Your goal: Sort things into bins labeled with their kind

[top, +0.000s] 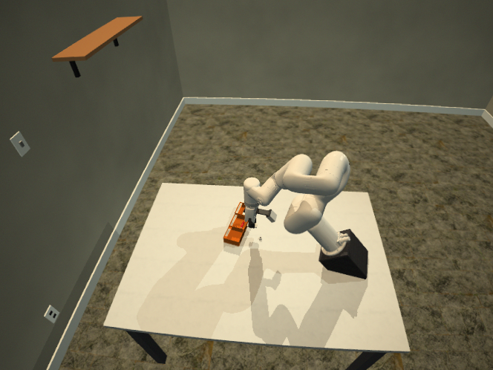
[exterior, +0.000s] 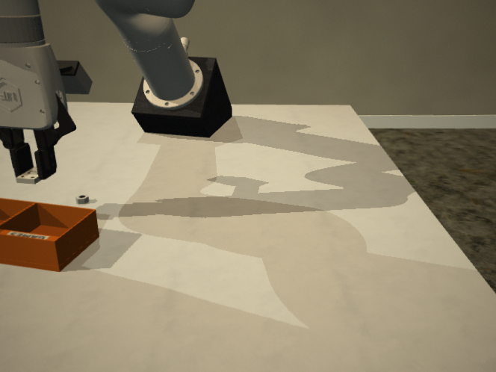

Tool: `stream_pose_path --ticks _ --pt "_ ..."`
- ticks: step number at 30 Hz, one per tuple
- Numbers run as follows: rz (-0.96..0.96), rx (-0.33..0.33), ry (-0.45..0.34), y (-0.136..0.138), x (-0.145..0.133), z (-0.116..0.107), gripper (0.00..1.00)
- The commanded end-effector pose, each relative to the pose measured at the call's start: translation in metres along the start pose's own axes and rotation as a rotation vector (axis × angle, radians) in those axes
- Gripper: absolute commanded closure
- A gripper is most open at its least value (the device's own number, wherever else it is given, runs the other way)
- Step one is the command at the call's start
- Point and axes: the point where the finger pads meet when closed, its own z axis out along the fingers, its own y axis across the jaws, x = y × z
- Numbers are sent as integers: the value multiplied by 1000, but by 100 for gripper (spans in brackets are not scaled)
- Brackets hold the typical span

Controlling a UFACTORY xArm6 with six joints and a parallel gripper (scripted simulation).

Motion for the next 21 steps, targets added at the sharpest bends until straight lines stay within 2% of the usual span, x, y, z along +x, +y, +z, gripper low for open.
stream_pose_path --ticks 1,16,19,21 --pt "0 0 -2 0 0 -3 100" --pt "0 0 -2 0 0 -9 100" --pt "0 0 -2 10 -14 -9 100" --pt "-100 0 -2 18 -23 -9 100"
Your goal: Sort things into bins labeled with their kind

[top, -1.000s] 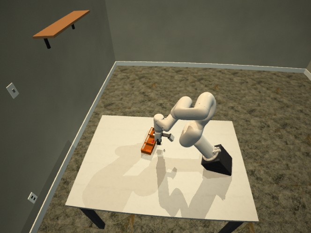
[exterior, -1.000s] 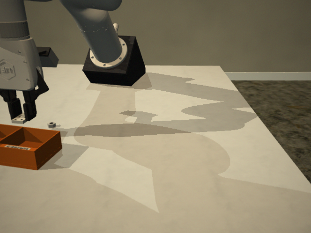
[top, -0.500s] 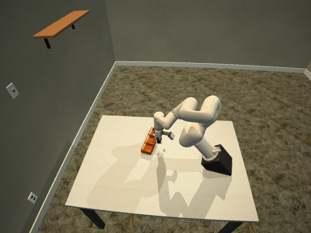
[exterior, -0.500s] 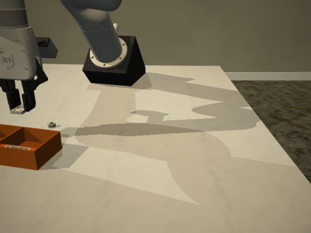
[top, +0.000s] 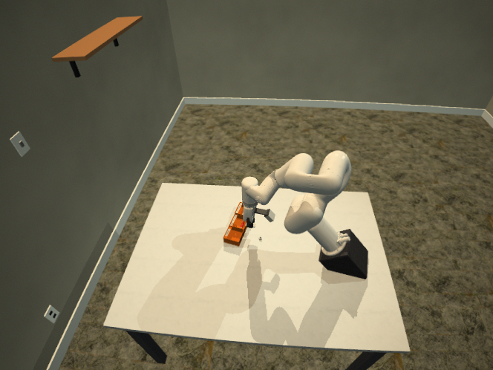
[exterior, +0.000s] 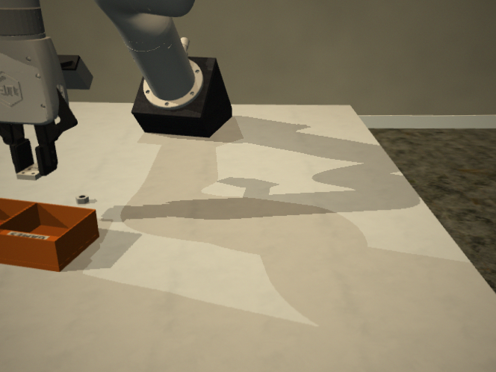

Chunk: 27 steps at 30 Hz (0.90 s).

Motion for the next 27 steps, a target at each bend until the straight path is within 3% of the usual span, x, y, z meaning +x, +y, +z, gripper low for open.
stream_pose_path --ticks 1,10,12,13,27 --pt "-143 3 -2 14 -21 -1 100" --pt "-452 -2 -9 47 -64 0 100" --pt "-452 -2 -9 47 -64 0 100" --pt "-551 -1 -8 51 -69 0 100" --pt "-989 15 -2 52 -71 0 100"
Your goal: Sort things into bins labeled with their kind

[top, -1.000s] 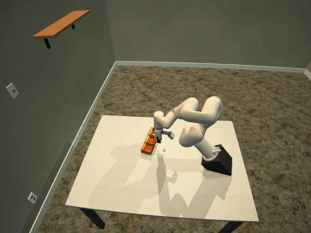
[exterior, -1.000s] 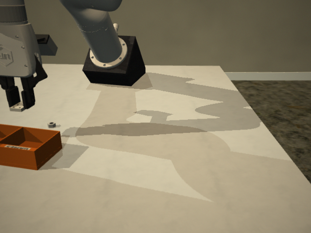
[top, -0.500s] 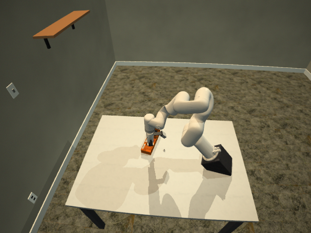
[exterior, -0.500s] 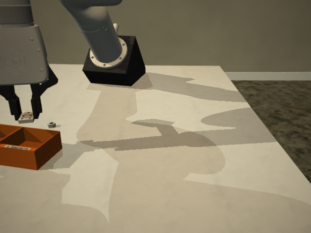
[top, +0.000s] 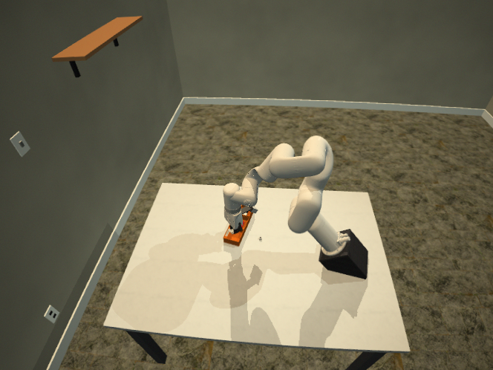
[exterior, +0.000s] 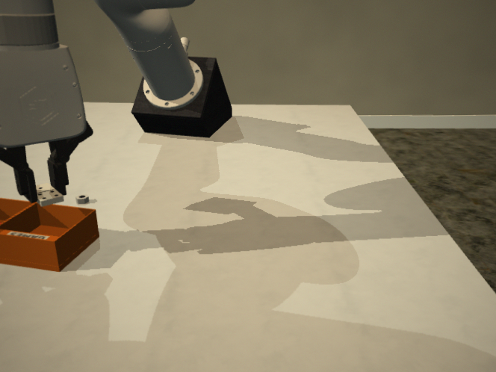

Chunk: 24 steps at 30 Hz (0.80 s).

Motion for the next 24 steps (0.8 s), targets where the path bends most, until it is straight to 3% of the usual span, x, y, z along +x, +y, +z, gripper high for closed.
stream_pose_path --ticks 1,16,24 --pt "-124 -3 -7 -1 -1 -1 100" --pt "-600 -8 -10 -1 -1 -1 100" --pt "-621 -11 -13 -1 -1 -1 100"
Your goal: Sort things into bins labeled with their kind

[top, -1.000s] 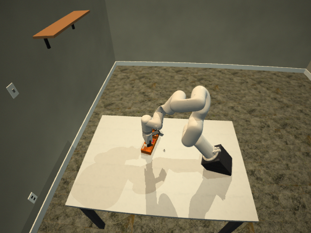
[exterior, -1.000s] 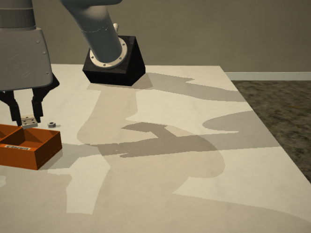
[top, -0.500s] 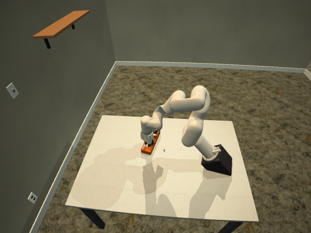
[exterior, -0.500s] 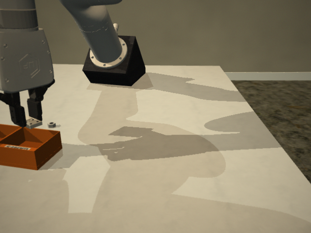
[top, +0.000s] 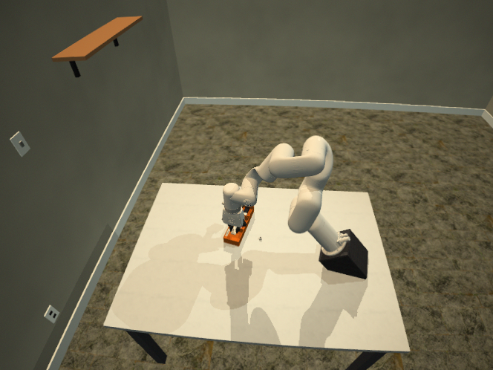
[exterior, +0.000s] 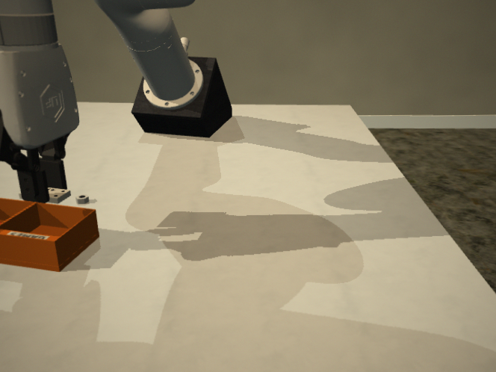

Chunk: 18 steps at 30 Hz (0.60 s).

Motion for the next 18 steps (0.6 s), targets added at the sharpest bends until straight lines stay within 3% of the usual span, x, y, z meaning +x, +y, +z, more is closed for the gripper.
stream_pose_path --ticks 1,12,18 --pt "-10 0 -11 -1 0 -1 100" --pt "-10 0 -11 -1 0 1 100" --pt "-10 0 -11 -1 0 13 100"
